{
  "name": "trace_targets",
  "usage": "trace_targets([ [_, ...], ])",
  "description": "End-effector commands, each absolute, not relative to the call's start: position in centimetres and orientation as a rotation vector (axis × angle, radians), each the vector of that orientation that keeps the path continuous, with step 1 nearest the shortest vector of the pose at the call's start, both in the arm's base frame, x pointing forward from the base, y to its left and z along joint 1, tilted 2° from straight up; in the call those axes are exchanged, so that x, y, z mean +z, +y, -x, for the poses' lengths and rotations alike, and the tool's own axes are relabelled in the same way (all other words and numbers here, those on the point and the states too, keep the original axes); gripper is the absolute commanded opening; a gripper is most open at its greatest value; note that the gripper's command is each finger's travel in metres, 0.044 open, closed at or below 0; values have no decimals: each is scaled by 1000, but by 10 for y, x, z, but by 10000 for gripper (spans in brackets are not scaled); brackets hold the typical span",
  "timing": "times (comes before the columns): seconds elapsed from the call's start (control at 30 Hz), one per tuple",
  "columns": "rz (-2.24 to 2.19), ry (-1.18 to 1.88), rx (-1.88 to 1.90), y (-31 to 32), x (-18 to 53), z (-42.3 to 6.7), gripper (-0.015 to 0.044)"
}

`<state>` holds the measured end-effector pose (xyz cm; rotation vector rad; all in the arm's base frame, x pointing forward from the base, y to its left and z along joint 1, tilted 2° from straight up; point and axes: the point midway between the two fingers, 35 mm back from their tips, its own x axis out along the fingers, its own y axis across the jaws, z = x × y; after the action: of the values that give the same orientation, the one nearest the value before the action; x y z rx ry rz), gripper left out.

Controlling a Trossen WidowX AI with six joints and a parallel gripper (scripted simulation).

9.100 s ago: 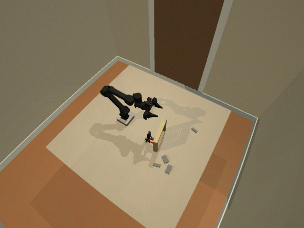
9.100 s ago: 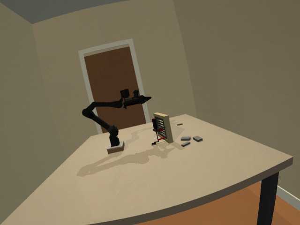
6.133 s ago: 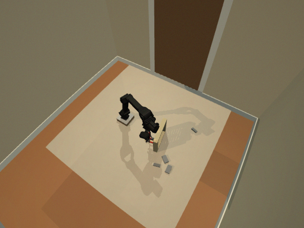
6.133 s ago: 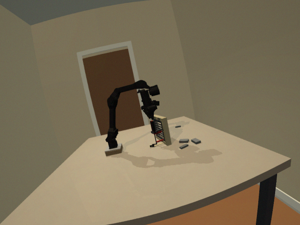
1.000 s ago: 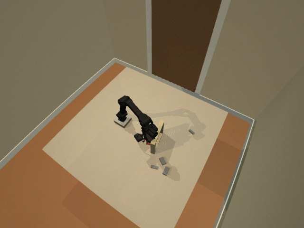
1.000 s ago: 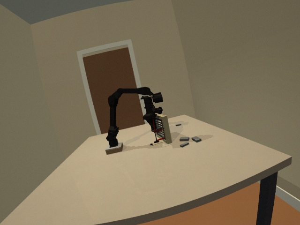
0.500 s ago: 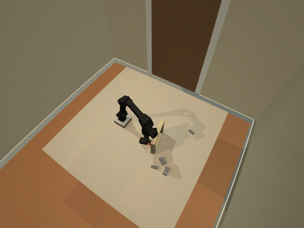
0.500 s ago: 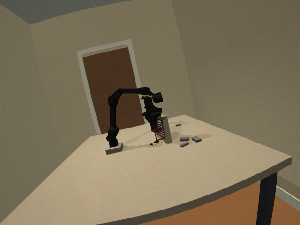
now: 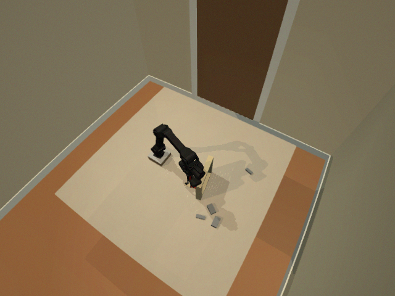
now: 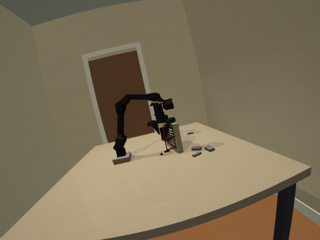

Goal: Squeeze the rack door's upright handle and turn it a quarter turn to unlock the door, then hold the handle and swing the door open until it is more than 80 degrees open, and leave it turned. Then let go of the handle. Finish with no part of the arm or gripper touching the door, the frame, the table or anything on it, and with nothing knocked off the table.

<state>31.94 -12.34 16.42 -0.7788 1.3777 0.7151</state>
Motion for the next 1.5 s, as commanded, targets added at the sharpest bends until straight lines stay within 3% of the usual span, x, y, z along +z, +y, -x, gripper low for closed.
trace_targets([
  [0.0, 936, 1317, 863, -123, 164, -320, 291],
  [0.43, 1421, 1049, 1318, -123, 164, -320, 291],
  [0.7, 1445, 1032, 1341, -123, 164, -320, 291],
  [0.93, 1445, 1032, 1341, -123, 164, -320, 107],
  [1.47, 1445, 1032, 1341, -123, 164, -320, 19],
])
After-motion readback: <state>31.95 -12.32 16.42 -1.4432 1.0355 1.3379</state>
